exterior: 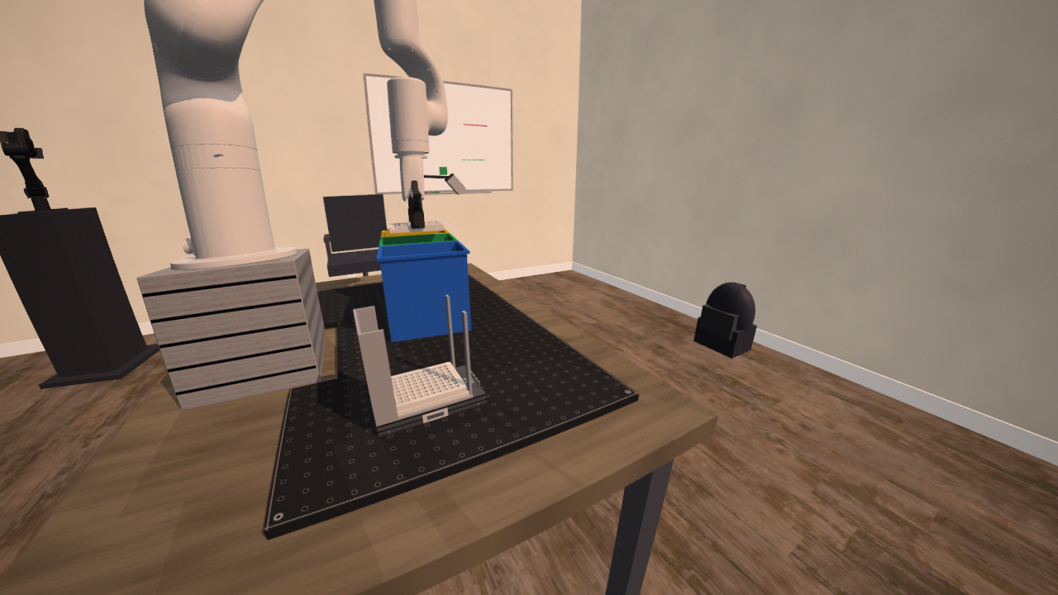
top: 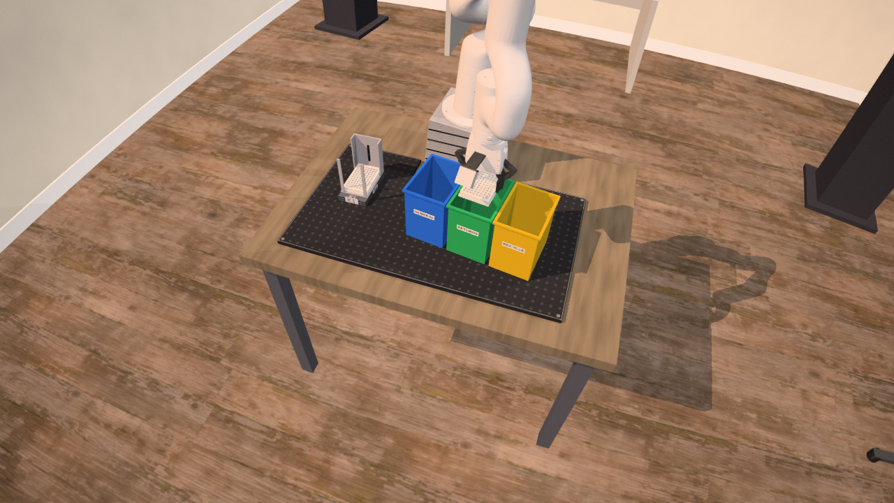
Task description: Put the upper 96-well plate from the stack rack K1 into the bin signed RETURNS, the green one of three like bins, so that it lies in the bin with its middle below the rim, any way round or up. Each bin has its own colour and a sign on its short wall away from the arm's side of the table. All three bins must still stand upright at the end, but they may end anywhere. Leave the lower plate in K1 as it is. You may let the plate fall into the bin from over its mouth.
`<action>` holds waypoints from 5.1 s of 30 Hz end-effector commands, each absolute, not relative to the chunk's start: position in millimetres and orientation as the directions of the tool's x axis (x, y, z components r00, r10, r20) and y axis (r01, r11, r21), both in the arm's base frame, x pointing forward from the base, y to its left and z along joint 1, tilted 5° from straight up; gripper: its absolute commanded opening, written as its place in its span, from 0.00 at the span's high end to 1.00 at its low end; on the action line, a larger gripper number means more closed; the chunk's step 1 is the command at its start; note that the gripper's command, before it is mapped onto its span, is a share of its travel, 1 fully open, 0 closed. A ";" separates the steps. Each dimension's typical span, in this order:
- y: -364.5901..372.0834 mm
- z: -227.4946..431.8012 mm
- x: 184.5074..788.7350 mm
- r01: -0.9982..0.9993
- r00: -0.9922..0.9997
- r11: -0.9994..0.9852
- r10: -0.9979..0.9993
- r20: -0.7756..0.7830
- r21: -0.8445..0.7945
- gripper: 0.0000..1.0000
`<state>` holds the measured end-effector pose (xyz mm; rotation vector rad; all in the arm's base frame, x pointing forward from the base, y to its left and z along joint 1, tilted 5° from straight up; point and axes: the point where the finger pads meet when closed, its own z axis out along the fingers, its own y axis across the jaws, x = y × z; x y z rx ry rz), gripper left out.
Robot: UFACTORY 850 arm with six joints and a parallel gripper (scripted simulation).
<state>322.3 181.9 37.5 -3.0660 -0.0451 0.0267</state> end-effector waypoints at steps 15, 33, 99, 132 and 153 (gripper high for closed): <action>182.1 37.2 322.7 0.029 1.000 -0.996 0.030 -0.008 -0.083 1.00; 182.2 34.5 322.6 0.029 1.000 -0.996 0.030 -0.008 -0.083 1.00; 182.9 25.7 322.5 0.029 1.000 -0.996 0.030 -0.008 -0.083 0.00; 181.6 41.5 322.6 0.029 1.000 -0.996 0.030 -0.008 -0.083 0.00; 179.6 65.6 322.9 0.029 1.000 -0.996 0.030 -0.008 -0.083 0.00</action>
